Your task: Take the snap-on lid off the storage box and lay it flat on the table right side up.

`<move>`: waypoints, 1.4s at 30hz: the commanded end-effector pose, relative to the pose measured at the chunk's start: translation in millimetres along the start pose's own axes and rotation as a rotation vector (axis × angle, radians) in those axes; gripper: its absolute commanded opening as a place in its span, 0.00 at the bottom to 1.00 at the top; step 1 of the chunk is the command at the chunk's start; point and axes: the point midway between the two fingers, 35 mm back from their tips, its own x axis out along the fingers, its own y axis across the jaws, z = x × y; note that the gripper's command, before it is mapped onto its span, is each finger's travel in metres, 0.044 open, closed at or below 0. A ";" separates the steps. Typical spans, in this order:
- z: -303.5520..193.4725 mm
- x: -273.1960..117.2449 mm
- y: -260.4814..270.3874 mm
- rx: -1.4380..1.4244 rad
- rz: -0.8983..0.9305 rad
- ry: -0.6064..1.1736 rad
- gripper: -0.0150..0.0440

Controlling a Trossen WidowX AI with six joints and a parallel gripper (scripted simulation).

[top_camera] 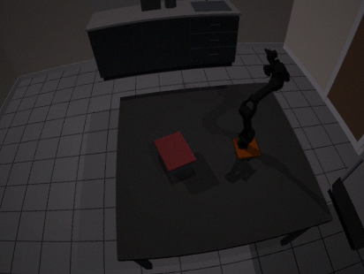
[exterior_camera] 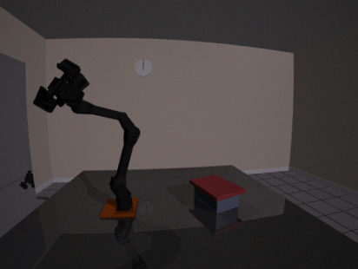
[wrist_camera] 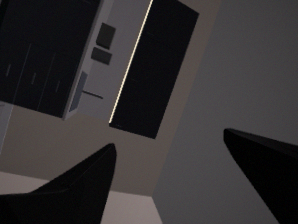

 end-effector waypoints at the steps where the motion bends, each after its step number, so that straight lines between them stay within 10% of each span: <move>1: -0.3 0.7 -0.4 0.005 -0.004 0.007 0.89; 7: 26.4 43.1 5.9 0.440 -0.096 -0.060 0.65; 22: 157.6 127.3 7.8 1.359 0.019 -0.445 0.65; 42: 424.3 99.4 -16.1 2.320 1.127 -0.675 0.65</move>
